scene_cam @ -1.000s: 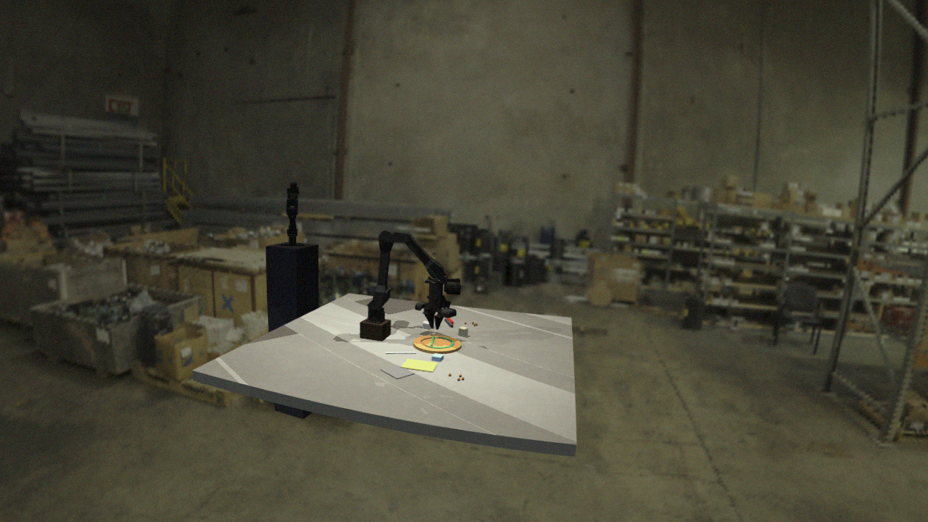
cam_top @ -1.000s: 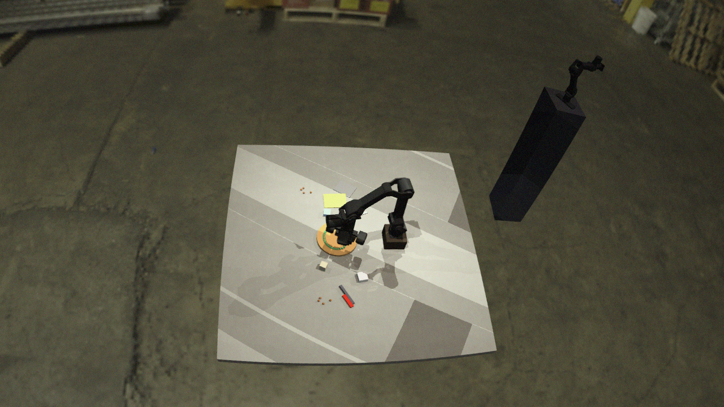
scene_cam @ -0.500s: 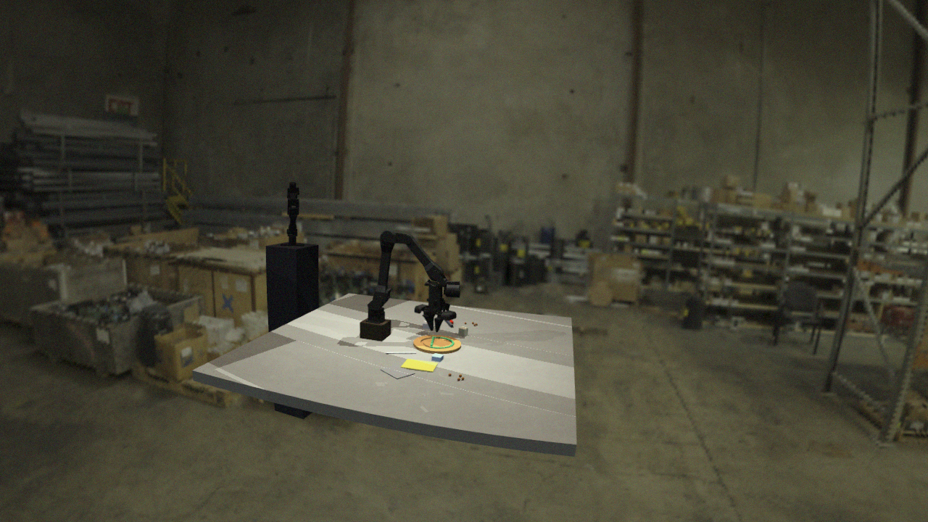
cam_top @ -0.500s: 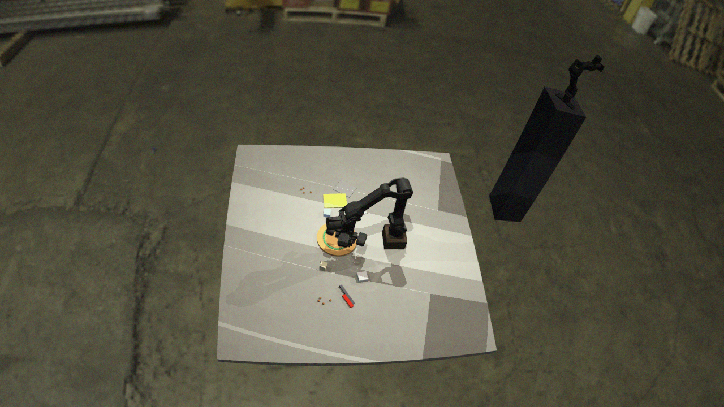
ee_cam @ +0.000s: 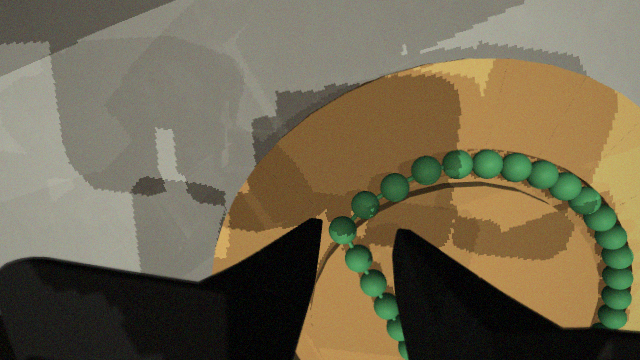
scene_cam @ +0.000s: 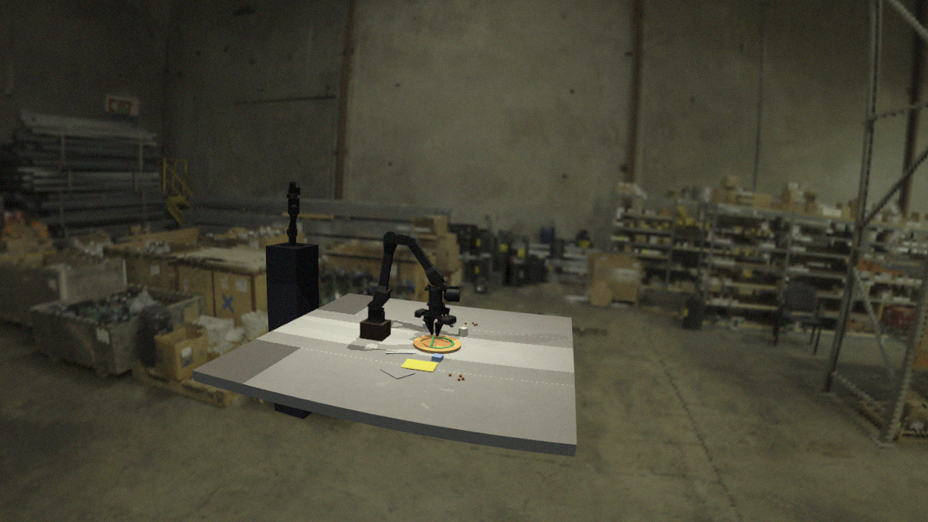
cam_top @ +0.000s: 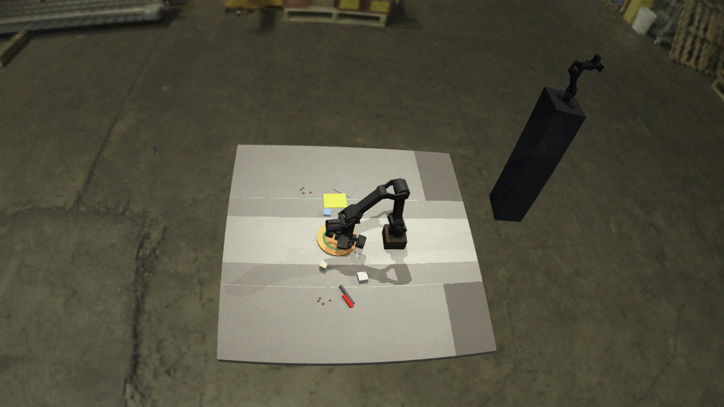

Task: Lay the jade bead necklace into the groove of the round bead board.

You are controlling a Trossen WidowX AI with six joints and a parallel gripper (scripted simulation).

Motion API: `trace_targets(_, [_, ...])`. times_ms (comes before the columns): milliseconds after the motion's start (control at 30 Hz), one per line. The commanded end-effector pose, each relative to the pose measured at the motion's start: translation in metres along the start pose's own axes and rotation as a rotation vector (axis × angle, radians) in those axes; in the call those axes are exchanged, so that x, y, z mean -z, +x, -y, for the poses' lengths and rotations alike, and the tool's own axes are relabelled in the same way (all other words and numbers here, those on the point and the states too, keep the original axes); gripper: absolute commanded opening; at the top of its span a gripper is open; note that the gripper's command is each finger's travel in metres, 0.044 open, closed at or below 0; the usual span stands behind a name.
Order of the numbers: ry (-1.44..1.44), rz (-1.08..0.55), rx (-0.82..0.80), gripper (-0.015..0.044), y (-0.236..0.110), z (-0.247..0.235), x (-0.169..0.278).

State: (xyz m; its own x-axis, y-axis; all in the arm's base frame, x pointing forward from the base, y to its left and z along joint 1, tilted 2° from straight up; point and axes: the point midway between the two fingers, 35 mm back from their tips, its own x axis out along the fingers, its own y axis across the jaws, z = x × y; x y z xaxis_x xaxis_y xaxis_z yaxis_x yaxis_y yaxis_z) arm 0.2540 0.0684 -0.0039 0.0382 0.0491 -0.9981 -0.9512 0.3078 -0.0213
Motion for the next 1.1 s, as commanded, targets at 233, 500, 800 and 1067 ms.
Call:
trace_targets(233, [-0.002,-0.008,-0.013,0.0120,0.0096,-0.0043,0.0025])
trace_targets(500, [-0.001,-0.005,-0.008,0.0000,0.0078,-0.0025,0.0015])
trace_targets(800, [-0.001,-0.005,-0.008,0.0000,0.0078,-0.0025,0.0015])
trace_targets(1067, [-0.001,-0.005,-0.008,0.0000,0.0078,-0.0025,0.0015])
